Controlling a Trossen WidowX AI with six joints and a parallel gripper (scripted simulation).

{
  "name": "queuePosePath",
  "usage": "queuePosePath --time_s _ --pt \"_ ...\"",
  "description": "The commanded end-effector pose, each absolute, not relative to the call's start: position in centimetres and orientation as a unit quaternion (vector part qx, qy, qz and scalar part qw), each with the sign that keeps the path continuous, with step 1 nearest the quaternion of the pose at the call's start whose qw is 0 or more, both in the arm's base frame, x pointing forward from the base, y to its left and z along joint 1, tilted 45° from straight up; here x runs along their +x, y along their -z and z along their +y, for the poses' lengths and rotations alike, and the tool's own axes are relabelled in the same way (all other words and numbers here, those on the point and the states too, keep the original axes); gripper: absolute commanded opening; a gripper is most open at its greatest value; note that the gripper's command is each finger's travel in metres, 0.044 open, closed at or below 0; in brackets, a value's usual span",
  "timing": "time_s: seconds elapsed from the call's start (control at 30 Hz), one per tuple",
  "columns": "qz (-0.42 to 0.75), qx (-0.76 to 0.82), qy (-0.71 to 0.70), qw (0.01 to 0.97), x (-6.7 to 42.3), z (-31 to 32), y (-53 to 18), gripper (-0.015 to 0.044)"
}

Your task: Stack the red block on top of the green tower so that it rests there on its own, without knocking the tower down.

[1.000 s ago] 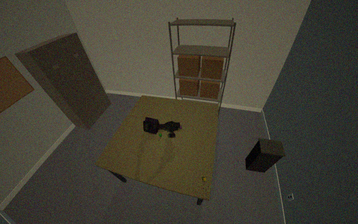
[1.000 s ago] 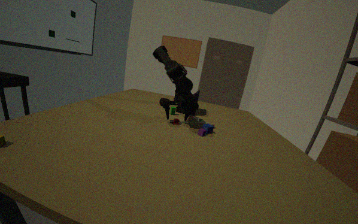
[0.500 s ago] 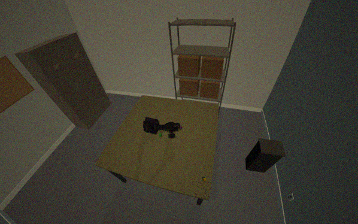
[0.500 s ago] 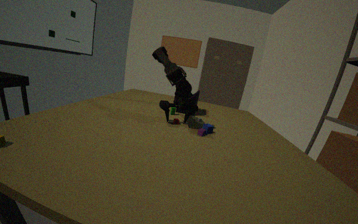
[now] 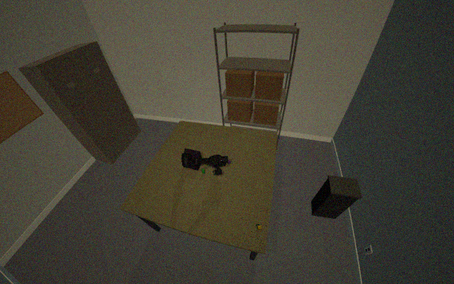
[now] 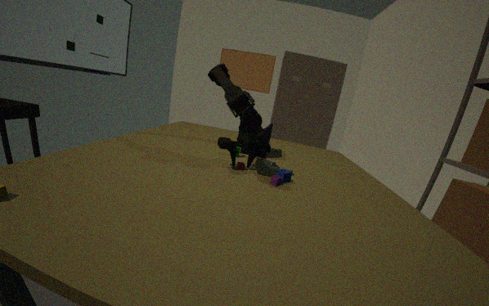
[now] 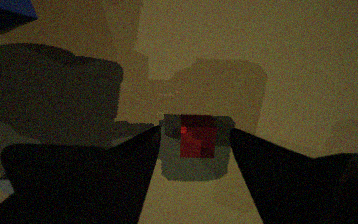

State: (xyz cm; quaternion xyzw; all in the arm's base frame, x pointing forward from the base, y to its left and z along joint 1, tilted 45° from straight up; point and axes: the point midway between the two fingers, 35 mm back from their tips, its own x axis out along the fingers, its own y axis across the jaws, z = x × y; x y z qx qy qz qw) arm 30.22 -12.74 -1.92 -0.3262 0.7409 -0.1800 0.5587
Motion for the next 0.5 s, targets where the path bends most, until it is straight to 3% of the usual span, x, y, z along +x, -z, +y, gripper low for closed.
queuePosePath --time_s 0.0,0.1,0.37,0.47 --pt "0.741 -0.328 0.180 0.558 30.22 -12.77 1.90 0.0151" --pt "0.741 -0.328 0.180 0.558 30.22 -12.77 1.90 0.0072" --pt "0.741 -0.328 0.180 0.558 30.24 -12.70 1.84 0.0000" --pt "0.741 -0.328 0.180 0.558 30.41 -12.12 1.28 0.0000"
